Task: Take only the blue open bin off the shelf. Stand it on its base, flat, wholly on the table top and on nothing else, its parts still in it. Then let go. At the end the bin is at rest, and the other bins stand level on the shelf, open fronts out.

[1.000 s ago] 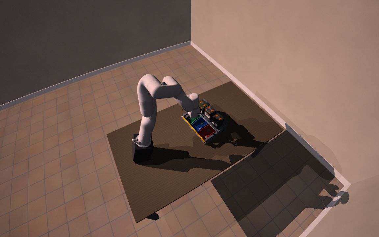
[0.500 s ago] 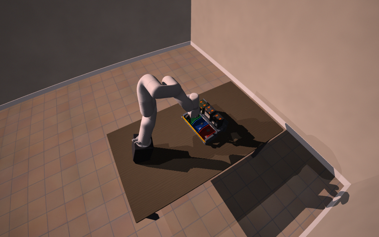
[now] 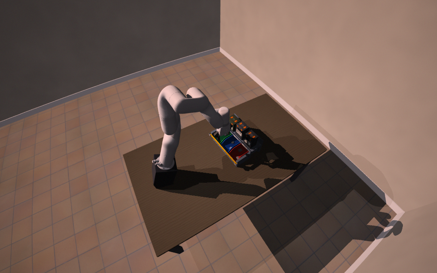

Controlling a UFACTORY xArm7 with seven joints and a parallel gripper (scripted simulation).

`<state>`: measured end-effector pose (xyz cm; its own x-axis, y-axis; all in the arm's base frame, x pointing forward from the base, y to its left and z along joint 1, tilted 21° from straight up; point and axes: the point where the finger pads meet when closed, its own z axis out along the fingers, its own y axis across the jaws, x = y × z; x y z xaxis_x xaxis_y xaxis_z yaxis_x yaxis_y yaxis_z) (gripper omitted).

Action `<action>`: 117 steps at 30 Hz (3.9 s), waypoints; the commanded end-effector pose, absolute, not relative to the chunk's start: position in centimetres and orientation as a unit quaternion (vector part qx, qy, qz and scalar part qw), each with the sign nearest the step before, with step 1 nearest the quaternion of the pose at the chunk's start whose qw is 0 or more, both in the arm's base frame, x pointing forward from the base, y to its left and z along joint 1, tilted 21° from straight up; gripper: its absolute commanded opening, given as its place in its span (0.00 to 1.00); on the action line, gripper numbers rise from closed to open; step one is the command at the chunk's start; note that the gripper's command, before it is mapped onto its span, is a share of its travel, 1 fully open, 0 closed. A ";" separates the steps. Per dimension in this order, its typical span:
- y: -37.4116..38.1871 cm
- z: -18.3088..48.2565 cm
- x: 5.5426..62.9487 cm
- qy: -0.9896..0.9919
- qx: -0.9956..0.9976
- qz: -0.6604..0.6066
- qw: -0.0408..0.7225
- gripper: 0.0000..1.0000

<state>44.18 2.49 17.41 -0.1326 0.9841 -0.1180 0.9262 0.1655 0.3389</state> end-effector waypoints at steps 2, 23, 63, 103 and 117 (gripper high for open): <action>2.5 17.6 44.3 0.747 0.639 0.093 0.159 1.00; 1.9 9.2 47.5 0.747 0.639 0.093 0.159 1.00; 2.0 9.7 47.2 0.747 0.639 0.093 0.159 1.00; 2.0 10.1 47.1 0.747 0.639 0.093 0.159 1.00; 2.0 10.1 47.1 0.747 0.639 0.093 0.159 0.47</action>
<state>47.01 1.97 9.94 -0.1327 0.9841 -0.1180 0.9261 0.1655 0.3389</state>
